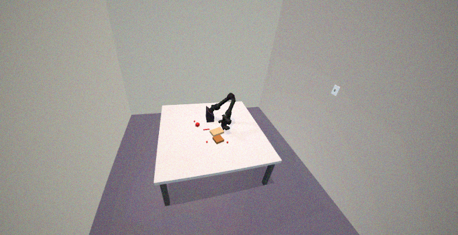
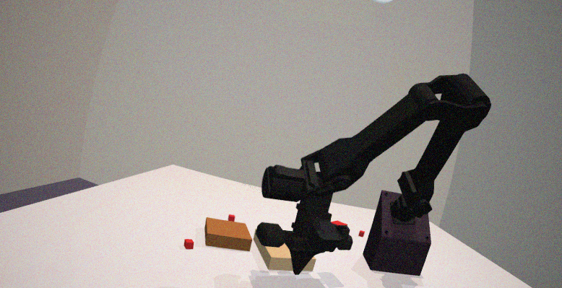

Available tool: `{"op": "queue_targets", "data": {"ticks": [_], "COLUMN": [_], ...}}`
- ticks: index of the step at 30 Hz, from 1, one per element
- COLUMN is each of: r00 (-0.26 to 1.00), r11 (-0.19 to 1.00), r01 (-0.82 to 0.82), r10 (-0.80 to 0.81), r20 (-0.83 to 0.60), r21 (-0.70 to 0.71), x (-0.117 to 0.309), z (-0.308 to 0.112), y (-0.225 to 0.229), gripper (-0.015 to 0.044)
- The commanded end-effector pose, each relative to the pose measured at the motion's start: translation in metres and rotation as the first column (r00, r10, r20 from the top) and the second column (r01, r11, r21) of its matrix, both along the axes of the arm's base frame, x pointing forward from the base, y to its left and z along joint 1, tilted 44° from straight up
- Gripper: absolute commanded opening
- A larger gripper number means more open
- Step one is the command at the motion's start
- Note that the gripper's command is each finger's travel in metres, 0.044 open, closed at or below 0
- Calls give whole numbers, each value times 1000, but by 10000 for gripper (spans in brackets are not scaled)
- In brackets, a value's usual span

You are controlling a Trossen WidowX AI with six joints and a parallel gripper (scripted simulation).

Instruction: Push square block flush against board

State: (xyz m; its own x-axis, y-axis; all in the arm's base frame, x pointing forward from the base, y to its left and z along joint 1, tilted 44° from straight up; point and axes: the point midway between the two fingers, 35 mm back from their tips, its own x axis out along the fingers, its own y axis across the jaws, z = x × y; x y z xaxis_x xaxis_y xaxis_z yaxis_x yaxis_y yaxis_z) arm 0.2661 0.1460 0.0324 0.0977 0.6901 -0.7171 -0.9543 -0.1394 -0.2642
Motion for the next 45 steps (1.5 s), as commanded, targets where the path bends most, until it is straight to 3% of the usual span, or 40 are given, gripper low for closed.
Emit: {"op": "queue_targets", "data": {"ticks": [1, 24, 45], "r00": [1000, 1000, 1000], "r11": [1000, 1000, 1000], "r01": [0, -1, -1], "r10": [0, 1, 1], "r20": [5, 5, 5], "r21": [-4, -6, -7], "x": [3, 14, 8], "z": [-5, -29, -9], "y": [-4, -31, -10], "gripper": [0, 0, 0]}}
